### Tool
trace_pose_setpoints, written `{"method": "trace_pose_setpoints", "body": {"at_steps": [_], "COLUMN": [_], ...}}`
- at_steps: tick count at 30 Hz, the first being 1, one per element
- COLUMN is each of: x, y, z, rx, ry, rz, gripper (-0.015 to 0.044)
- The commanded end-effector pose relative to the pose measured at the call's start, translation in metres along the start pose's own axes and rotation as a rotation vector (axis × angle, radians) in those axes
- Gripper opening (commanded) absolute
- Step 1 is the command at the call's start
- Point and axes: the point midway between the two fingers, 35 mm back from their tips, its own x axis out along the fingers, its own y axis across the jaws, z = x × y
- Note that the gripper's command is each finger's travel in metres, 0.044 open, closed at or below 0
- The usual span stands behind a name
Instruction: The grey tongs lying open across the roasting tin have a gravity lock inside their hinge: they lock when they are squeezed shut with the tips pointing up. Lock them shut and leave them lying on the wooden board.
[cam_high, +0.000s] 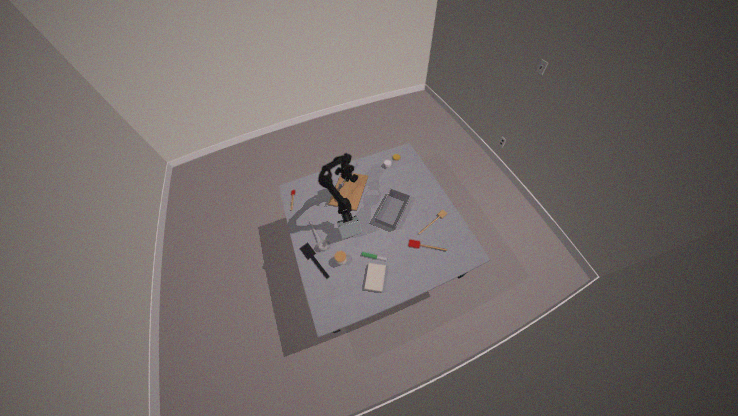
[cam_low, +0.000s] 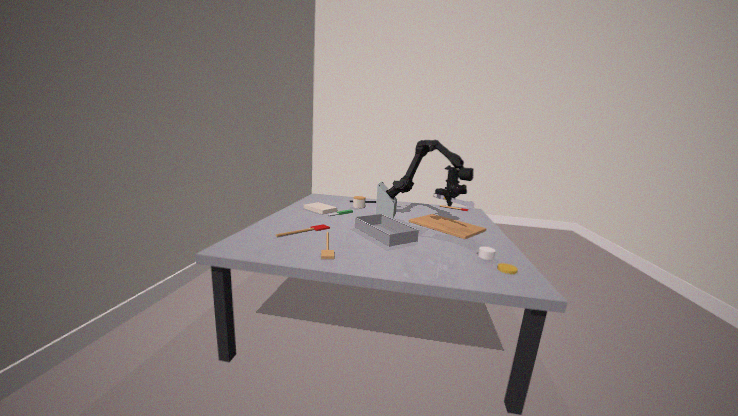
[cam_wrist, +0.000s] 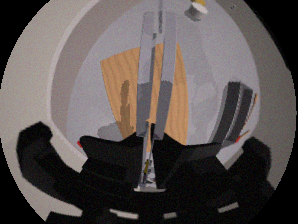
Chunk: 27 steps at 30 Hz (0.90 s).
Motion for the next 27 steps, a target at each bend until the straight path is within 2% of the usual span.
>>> {"method": "trace_pose_setpoints", "body": {"at_steps": [1, 27], "x": [0.008, 0.051], "y": [-0.002, -0.002], "z": [0.001, 0.001], "rx": [0.004, 0.004], "ry": [0.002, 0.001], "rz": [-0.006, -0.009], "gripper": [-0.015, -0.015]}}
